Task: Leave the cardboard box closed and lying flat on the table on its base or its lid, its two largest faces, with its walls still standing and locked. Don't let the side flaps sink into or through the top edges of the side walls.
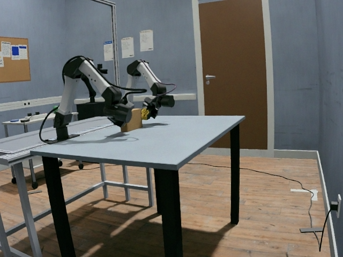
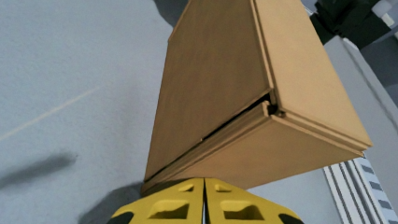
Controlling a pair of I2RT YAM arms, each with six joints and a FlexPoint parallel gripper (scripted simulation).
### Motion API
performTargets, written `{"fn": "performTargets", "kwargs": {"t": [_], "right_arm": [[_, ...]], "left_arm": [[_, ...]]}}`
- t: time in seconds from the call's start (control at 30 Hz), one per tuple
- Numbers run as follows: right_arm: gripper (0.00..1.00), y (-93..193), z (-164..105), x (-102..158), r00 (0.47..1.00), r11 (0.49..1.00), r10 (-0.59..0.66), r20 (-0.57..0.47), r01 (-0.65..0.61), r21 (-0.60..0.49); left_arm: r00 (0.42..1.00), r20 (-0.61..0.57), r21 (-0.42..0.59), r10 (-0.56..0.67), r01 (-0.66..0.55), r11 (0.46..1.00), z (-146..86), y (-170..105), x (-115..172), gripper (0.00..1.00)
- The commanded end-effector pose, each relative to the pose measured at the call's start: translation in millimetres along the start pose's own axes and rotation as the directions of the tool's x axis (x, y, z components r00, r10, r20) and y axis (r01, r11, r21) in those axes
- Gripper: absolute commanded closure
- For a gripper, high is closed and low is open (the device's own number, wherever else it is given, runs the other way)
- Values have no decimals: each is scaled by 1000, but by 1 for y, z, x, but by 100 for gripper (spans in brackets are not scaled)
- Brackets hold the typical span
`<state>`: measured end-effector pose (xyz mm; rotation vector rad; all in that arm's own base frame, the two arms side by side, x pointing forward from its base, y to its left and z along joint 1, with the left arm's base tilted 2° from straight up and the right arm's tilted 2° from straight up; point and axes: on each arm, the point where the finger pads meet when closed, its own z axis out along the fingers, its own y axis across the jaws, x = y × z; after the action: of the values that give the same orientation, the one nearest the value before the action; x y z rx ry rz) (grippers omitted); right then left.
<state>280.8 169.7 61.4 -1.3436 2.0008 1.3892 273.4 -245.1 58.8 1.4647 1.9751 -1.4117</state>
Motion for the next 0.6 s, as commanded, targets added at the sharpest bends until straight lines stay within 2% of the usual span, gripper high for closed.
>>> {"fn": "performTargets", "kwargs": {"t": [0.0, 0.57], "right_arm": [[100, 4, 5, -7, 999, 999, -33, 6, 33, -3], [100, 4, 7, -7, 1000, 1000, -31, 6, 31, -4]], "left_arm": [[999, 6, 5, 41, -41, 999, 5, -7, -7, 100], [999, 7, 5, 41, -42, 999, 7, -7, -8, 100]]}}
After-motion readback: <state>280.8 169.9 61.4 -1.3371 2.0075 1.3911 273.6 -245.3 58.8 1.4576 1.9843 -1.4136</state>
